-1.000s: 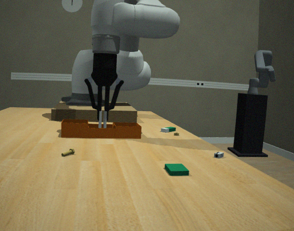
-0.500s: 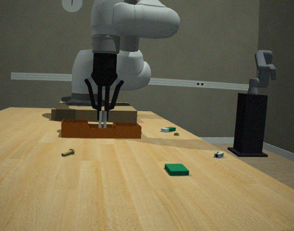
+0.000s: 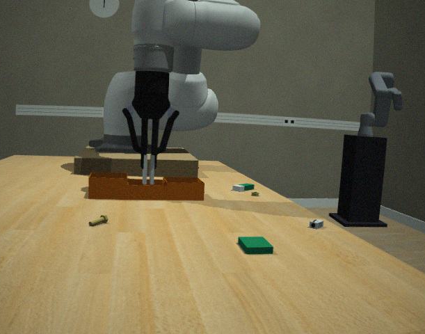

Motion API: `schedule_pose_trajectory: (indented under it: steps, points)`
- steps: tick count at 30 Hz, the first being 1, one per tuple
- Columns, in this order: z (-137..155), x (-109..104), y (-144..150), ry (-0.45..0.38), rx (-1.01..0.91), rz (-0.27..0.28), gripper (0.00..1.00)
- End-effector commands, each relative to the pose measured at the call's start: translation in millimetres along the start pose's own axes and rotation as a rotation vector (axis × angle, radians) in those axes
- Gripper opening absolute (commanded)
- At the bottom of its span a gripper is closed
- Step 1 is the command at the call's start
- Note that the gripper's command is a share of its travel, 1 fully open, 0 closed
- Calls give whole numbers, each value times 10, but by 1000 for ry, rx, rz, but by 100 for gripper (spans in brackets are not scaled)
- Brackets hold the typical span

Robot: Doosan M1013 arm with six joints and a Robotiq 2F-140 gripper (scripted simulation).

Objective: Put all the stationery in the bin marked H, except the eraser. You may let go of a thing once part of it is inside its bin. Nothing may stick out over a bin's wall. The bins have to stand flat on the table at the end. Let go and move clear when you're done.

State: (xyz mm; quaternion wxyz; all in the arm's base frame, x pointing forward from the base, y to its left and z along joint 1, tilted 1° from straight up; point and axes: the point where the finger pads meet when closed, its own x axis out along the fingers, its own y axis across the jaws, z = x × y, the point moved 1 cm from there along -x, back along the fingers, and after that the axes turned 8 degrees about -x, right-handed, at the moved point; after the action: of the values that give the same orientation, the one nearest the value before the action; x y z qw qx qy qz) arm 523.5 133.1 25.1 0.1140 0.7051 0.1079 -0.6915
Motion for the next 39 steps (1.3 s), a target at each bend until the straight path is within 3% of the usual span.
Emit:
schedule_pose_trajectory:
  steps: [1, 11, 18, 23, 39]
  points:
    - [0, -36, 0, 0, 0, 0, 15]
    - [0, -143, 0, 0, 0, 0, 15]
    - [0, -423, 0, 0, 0, 0, 15]
    - [0, -470, 0, 0, 0, 0, 15]
    - [-93, -471, -694, 0, 0, 0, 15]
